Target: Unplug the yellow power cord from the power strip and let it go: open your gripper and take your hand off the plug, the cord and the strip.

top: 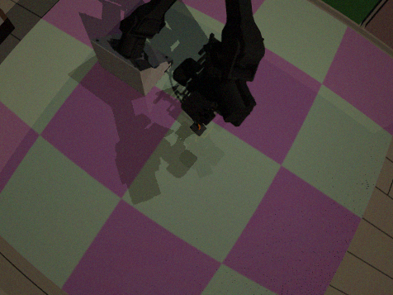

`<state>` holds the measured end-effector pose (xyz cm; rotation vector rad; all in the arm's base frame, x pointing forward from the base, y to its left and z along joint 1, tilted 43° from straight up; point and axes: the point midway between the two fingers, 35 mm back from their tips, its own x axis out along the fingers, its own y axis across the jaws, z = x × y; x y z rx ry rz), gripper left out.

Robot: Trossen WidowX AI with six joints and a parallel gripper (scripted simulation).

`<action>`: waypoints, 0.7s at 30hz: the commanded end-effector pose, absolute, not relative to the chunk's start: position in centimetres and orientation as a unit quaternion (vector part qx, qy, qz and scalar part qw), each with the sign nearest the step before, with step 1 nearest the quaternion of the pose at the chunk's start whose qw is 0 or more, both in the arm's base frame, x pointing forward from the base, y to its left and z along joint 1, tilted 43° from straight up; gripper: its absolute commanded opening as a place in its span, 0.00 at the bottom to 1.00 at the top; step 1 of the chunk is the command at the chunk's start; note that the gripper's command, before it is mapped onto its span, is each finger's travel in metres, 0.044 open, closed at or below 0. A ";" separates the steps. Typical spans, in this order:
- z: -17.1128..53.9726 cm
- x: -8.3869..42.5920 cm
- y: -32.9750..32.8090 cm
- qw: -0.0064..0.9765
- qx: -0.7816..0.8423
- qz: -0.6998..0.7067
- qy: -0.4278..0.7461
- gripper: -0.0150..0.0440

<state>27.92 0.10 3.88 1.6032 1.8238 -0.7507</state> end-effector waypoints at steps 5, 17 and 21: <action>4.8 27.8 1.1 0.293 0.605 -0.281 0.685 0.53; 4.5 27.7 1.9 0.293 0.605 -0.281 0.685 0.53; 4.2 27.7 2.2 0.293 0.605 -0.281 0.685 0.53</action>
